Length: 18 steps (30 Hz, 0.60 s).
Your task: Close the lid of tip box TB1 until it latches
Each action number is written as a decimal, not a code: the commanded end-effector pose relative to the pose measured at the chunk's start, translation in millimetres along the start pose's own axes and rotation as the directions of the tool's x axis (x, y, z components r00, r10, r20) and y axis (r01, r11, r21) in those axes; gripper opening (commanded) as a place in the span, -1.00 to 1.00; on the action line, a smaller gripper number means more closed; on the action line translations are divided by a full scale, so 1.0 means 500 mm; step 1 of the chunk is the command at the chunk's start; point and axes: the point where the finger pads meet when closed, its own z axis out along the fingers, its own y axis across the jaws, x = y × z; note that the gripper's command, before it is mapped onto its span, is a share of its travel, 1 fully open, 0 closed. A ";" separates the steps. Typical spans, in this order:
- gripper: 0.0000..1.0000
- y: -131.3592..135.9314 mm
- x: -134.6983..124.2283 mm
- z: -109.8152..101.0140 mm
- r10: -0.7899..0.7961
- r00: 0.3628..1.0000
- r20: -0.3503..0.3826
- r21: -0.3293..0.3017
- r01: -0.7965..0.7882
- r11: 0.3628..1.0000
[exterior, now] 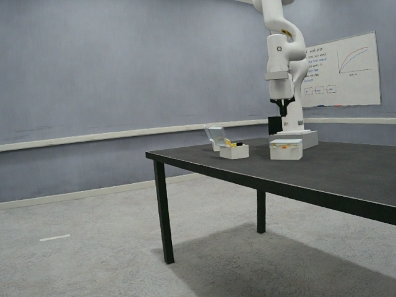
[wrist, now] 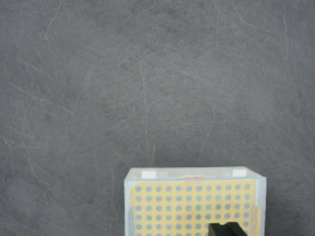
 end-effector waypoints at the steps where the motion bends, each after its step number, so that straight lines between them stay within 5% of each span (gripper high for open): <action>1: -1.00 0.000 -0.016 0.018 0.000 1.000 -0.002 0.000 0.000 1.000; 18: -1.00 0.000 -0.072 0.075 0.000 1.000 -0.002 0.000 0.000 1.000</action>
